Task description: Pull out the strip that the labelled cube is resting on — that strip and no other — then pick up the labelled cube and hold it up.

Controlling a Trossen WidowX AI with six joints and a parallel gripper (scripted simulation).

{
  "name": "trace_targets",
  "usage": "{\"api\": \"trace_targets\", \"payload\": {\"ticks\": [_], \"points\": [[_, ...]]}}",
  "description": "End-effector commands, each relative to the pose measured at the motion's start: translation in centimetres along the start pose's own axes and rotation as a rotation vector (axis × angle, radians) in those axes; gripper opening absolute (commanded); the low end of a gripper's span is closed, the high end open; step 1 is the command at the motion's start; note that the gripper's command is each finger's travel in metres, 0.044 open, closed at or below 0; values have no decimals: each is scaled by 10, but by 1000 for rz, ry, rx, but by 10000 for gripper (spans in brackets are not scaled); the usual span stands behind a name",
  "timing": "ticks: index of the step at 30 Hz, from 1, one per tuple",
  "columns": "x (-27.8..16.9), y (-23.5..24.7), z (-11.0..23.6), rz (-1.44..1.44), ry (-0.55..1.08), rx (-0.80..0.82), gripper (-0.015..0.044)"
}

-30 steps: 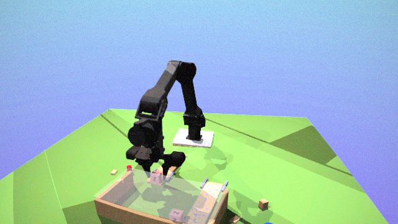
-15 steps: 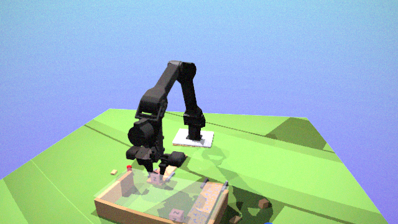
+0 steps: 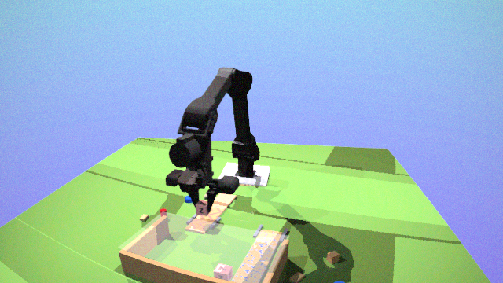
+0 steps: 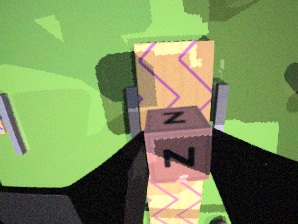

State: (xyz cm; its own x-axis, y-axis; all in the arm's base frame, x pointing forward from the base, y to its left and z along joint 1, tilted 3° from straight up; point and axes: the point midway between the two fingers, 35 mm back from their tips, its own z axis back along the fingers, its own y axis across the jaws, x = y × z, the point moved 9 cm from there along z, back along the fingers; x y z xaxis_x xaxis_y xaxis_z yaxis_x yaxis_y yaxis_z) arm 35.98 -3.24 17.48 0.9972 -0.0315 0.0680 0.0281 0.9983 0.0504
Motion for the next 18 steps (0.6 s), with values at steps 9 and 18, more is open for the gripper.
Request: {"api": "trace_targets", "payload": {"ticks": [9, 18], "points": [[-30, 1, 14, 2, 1, -3, 0], [-63, 2, 14, 2, 4, -3, 0]]}}
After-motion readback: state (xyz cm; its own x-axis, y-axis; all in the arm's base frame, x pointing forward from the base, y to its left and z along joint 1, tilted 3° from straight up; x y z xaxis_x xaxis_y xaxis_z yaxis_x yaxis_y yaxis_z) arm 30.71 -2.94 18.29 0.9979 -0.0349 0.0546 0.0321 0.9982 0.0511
